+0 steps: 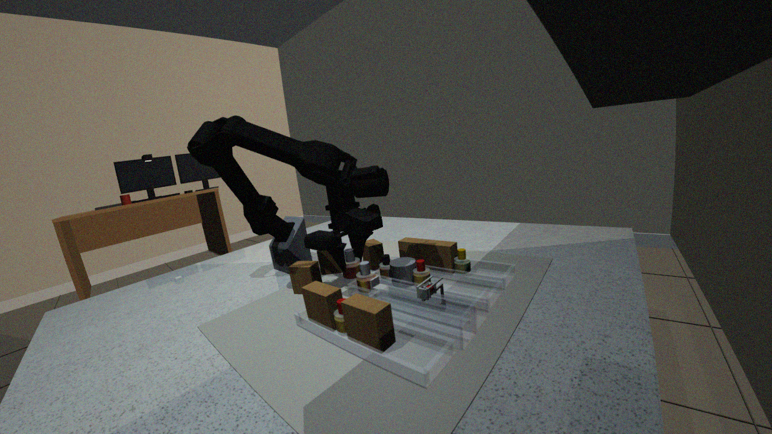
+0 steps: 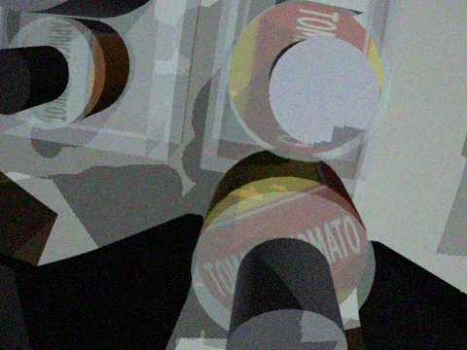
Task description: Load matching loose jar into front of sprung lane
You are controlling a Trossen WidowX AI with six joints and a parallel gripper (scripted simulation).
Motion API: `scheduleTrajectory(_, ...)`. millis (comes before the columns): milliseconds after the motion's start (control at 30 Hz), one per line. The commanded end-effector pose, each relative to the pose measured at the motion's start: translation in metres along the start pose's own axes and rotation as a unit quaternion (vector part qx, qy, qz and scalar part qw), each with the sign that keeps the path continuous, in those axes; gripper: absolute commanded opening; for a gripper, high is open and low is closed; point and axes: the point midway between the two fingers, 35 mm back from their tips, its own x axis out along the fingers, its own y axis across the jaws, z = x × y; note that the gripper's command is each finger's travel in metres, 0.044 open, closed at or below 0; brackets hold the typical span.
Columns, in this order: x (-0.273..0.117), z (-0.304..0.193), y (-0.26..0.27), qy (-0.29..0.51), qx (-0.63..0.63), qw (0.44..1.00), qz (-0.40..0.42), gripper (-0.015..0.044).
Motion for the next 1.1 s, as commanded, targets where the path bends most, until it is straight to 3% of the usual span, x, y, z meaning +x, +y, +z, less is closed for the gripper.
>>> scheduleTrajectory(0, 0.0, 0.008, 0.001, -0.008, 0.003, 1.0, -0.001, 0.0)
scheduleTrajectory(1067, 0.0, 0.02, 0.001, -0.008, 0.003, 1.0, -0.001, 0.0)
